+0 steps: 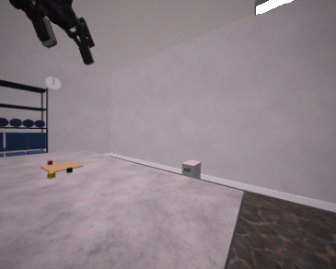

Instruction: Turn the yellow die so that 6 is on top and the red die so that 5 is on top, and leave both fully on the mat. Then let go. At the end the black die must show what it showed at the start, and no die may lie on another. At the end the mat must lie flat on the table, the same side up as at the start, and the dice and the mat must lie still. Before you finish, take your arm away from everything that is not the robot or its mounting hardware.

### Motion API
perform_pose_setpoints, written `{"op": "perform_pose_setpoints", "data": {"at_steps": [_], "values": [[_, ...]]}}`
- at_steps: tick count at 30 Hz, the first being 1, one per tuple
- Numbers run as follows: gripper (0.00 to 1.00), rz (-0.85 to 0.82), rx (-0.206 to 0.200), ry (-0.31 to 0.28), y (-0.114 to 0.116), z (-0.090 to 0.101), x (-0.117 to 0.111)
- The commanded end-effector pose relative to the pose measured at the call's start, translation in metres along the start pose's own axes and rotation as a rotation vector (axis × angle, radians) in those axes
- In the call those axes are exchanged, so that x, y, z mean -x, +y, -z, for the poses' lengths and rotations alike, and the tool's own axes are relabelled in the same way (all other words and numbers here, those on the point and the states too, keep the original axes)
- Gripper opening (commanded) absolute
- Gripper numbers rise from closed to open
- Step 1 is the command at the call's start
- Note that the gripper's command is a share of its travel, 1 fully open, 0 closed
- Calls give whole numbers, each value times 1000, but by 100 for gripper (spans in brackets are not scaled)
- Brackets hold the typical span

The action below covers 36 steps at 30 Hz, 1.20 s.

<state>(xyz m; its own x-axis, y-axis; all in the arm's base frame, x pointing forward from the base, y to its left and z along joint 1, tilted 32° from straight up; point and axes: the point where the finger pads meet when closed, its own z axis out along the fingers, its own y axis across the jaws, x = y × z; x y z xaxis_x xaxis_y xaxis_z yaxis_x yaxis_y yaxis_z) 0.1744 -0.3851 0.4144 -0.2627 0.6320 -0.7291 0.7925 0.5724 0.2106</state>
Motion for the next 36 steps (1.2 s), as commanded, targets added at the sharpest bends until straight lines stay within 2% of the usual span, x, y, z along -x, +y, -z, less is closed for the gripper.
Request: {"op": "perform_pose_setpoints", "data": {"at_steps": [1,23,36], "values": [[100,0,0,-2,0,1,1],[100,2,0,-2,1,0,0],[100,29,-1,-2,13,-2,-1]]}}
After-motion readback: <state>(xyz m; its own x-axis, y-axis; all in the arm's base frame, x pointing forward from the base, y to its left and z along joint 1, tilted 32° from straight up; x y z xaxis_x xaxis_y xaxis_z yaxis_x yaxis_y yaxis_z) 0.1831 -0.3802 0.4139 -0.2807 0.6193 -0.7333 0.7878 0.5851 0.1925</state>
